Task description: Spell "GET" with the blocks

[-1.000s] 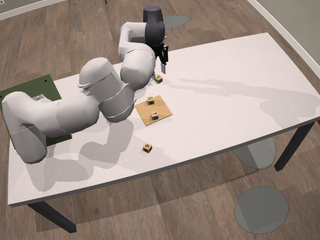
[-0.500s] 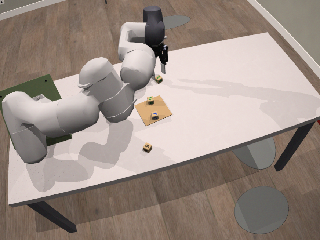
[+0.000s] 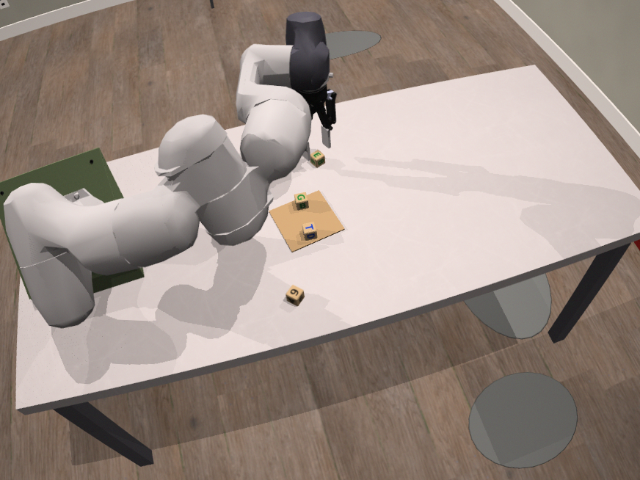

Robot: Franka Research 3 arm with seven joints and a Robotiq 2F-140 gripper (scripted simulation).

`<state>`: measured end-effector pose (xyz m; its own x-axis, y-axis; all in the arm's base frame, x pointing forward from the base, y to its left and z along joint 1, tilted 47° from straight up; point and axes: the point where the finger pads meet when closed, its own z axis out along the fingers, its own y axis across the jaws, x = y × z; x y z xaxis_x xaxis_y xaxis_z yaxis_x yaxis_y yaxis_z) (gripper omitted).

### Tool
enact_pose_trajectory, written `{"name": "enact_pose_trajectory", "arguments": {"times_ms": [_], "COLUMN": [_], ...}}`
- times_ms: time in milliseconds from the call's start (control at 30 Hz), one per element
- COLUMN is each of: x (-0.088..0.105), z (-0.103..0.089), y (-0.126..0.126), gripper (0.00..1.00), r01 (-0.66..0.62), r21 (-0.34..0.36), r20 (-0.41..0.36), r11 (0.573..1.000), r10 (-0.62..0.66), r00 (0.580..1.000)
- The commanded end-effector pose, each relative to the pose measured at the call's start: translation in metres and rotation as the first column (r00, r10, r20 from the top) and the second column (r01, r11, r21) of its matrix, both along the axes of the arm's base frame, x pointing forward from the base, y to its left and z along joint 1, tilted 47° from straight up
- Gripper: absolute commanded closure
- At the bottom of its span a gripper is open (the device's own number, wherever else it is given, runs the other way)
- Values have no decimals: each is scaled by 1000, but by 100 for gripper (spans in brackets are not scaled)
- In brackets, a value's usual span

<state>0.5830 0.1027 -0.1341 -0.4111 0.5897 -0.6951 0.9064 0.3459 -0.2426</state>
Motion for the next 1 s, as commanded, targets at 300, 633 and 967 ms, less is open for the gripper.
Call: {"name": "enact_pose_trajectory", "arguments": {"times_ms": [300, 633, 967], "x": [0, 0, 1], "z": [-1, -2, -8], "y": [-1, -2, -9], "gripper": [60, 60, 60], "r01": [2, 2, 2], "r21": [0, 0, 0], "r20": [3, 3, 3], "r11": [1000, 1000, 1000], "r10": [-2, -2, -2], "r00": [1000, 1000, 1000]}}
